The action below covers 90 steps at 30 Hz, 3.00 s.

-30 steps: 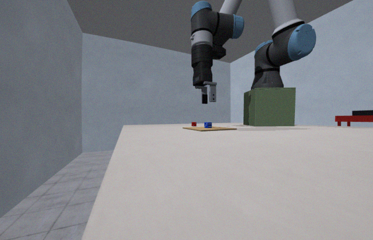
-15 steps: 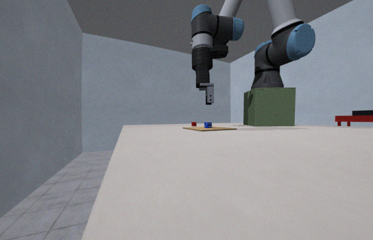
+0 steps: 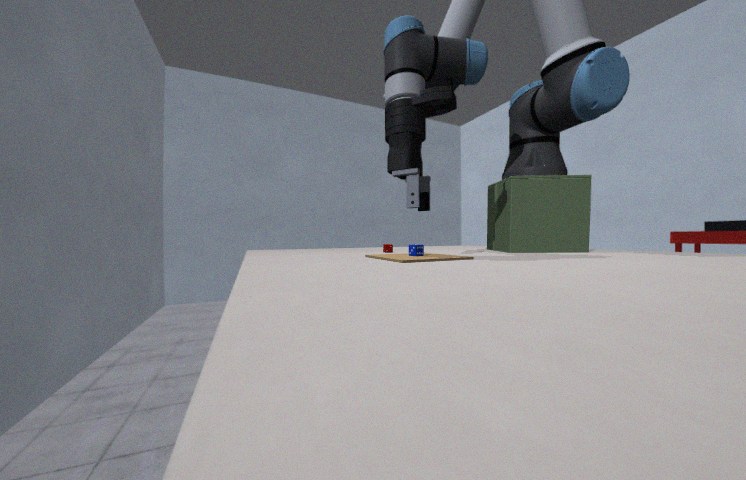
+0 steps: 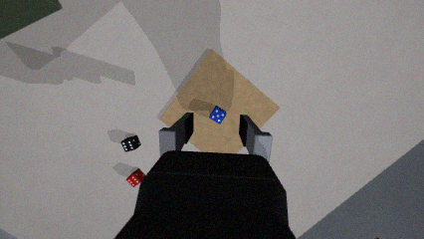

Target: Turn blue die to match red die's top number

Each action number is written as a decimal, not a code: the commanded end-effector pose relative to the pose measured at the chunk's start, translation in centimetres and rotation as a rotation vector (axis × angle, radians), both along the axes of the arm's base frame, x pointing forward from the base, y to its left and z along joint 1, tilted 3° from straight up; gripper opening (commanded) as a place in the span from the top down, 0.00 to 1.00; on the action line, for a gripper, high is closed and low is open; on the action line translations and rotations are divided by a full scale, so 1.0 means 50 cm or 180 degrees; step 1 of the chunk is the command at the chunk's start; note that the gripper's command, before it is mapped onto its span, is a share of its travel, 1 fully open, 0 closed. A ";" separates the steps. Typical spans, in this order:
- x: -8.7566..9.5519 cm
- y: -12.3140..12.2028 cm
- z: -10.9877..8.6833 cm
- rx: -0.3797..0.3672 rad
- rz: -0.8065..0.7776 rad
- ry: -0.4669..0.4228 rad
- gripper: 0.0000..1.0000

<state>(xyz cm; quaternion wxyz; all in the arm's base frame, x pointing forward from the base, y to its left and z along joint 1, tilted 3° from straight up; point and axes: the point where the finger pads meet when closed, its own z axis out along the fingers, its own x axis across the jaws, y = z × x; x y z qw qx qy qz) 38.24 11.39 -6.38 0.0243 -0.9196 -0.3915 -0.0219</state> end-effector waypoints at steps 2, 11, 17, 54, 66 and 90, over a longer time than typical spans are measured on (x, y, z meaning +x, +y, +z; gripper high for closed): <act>0.003 -0.001 -0.002 -0.0004 -0.0579 0.0029 0.00; 0.007 -0.003 -0.005 0.0011 -0.1263 0.0070 0.00; 0.009 -0.005 -0.007 0.0018 -0.1571 0.0088 0.00; 0.010 -0.006 -0.007 0.0020 -0.1658 0.0093 0.30; 0.010 -0.006 -0.008 0.0020 -0.1658 0.0093 0.30; 0.011 -0.003 -0.050 0.0020 -0.1658 0.0093 0.30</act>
